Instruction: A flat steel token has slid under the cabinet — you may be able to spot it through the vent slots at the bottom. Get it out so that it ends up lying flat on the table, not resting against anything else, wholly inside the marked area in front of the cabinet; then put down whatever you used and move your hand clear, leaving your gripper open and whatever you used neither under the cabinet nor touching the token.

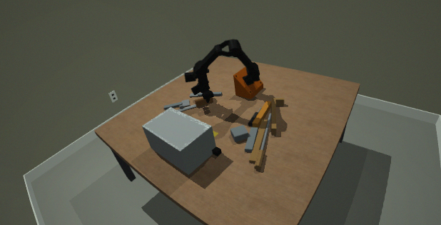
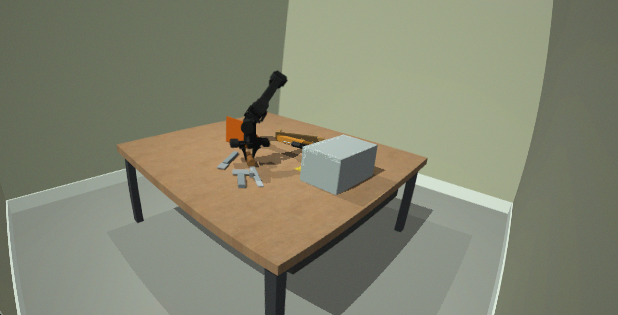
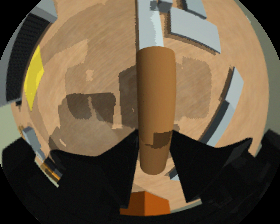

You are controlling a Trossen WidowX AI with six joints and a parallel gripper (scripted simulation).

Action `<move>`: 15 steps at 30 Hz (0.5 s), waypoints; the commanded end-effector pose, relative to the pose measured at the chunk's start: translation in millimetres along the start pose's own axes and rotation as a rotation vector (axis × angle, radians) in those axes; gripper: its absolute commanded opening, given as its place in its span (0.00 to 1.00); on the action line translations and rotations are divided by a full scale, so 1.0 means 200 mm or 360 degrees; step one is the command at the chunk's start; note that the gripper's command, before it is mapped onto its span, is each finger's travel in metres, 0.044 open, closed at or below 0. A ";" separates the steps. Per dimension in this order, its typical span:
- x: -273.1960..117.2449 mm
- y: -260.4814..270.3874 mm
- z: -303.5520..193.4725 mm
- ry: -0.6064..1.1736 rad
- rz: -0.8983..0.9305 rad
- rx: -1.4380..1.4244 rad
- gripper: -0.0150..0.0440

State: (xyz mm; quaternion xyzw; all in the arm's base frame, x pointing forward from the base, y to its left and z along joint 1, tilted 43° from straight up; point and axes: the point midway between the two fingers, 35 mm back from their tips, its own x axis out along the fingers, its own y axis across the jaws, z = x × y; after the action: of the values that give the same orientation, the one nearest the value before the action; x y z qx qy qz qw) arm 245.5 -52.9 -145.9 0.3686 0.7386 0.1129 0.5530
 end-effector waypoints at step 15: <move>-0.01 -0.02 0.01 -0.0004 -0.0013 -0.0157 0.25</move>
State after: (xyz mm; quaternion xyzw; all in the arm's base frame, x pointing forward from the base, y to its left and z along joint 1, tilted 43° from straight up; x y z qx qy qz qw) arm 244.6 -57.5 -148.5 0.3459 0.7357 0.1367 0.5661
